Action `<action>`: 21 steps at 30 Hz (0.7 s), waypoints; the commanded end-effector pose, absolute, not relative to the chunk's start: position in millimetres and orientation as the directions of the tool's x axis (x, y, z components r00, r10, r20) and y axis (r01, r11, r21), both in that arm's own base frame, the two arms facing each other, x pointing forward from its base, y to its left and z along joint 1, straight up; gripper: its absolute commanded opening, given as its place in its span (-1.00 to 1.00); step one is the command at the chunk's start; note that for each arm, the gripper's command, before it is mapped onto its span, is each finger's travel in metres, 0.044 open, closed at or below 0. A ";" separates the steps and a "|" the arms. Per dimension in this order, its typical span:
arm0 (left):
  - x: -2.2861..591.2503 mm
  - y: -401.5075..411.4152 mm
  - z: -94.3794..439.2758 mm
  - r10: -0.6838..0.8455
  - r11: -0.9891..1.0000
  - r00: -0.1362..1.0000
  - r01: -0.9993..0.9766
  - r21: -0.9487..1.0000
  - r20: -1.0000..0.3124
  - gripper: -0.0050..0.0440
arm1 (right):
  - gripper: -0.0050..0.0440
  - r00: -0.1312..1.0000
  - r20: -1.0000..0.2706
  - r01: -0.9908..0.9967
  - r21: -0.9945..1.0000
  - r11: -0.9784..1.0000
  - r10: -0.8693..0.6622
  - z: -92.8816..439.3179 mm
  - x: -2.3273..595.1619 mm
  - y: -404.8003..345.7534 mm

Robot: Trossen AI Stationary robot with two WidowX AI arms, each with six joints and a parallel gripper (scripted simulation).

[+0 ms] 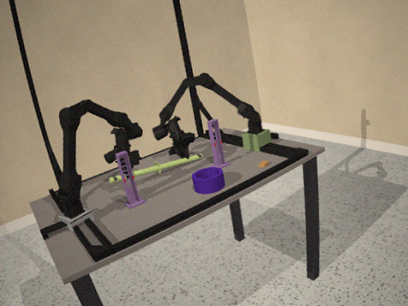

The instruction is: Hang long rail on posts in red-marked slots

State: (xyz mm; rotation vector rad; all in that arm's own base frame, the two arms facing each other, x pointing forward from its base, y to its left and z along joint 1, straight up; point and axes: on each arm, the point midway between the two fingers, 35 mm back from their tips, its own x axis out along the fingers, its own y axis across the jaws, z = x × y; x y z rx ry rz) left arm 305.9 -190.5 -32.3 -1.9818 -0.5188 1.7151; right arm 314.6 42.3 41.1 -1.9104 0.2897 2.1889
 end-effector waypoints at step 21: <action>305.9 -190.9 -37.5 0.559 -0.824 0.143 -0.019 -0.567 -0.817 -0.80 | -0.80 -0.125 -0.991 -0.285 -0.001 -0.959 0.038 41.8 315.6 42.6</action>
